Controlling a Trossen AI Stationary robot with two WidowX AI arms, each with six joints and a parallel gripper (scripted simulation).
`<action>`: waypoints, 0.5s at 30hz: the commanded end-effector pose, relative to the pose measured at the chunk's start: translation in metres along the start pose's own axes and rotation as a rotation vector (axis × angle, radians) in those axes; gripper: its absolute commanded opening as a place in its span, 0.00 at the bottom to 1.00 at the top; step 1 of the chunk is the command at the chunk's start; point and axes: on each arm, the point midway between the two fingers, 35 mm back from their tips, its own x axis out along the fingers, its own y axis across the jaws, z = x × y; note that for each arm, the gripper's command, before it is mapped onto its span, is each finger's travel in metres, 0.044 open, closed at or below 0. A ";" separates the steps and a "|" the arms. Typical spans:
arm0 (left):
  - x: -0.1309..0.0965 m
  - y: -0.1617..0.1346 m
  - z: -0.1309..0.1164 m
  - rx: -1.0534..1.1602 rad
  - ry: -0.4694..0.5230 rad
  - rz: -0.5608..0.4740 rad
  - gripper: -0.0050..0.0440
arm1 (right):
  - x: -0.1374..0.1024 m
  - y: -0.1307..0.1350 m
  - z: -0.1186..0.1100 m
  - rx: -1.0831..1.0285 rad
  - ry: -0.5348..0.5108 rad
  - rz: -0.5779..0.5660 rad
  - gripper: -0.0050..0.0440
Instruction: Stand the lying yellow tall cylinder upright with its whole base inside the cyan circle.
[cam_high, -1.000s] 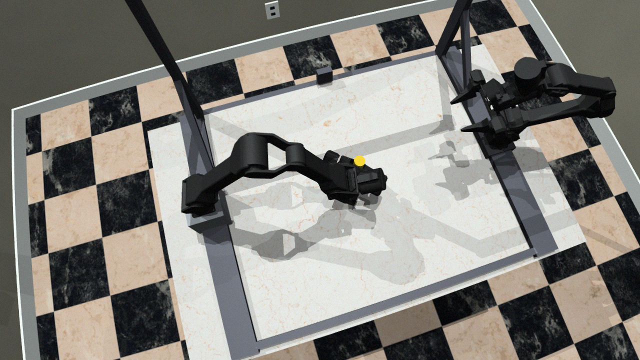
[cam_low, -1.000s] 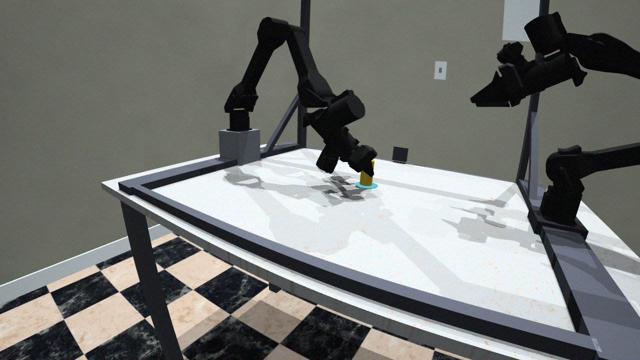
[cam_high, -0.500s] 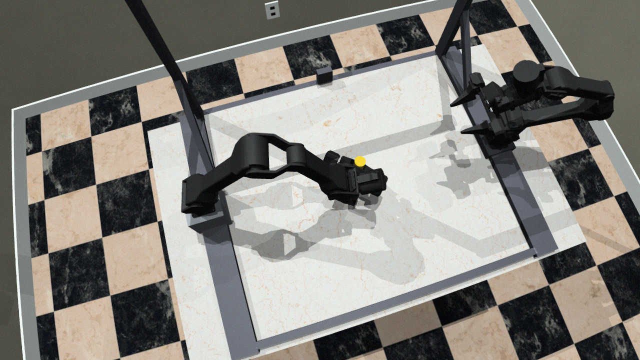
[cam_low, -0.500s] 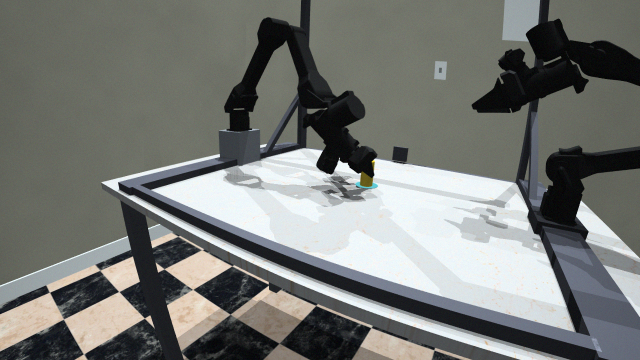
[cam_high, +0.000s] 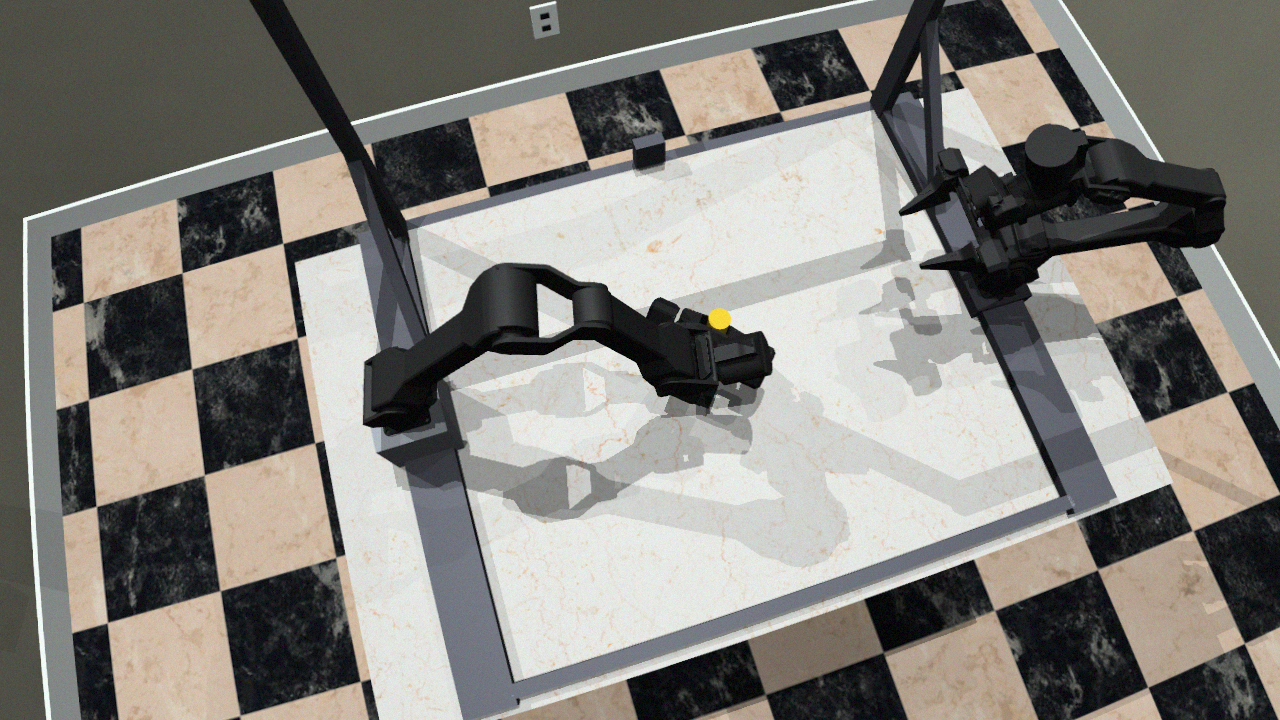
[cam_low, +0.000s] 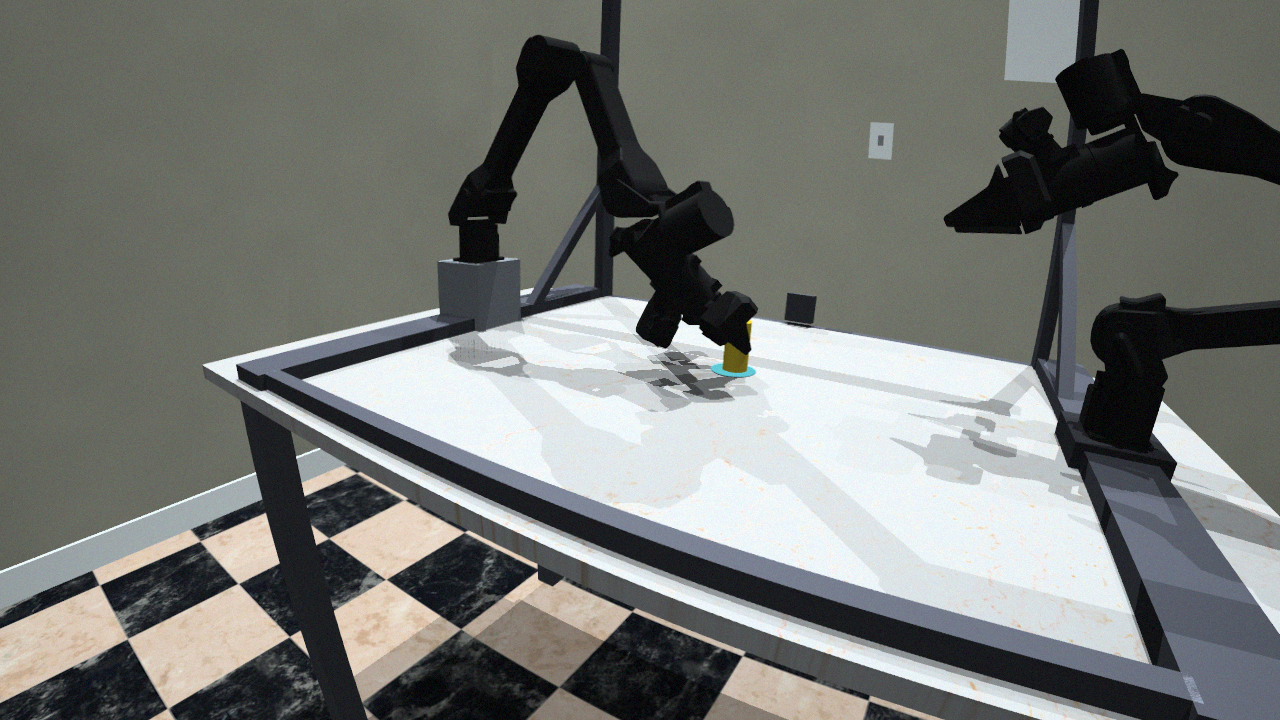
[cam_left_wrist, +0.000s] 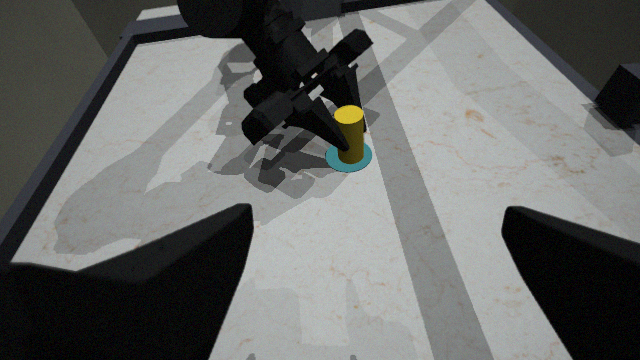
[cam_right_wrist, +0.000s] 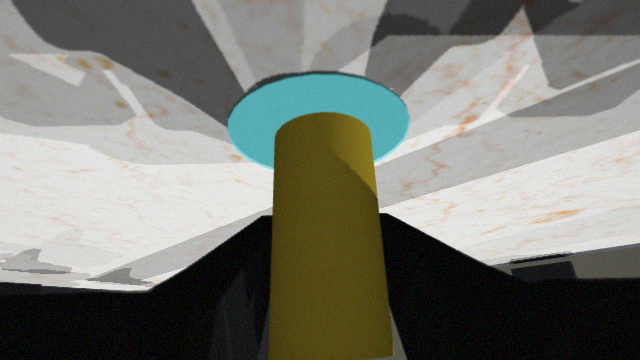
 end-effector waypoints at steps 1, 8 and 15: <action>0.000 0.000 0.002 0.003 -0.014 0.002 0.92 | -0.010 0.011 -0.017 -0.034 0.030 0.031 0.35; -0.002 0.000 0.005 0.003 -0.019 0.002 0.92 | -0.008 0.011 -0.016 -0.030 0.027 0.028 0.35; -0.002 0.000 0.005 0.003 -0.019 0.002 0.92 | -0.012 0.008 -0.014 -0.027 0.026 0.023 0.62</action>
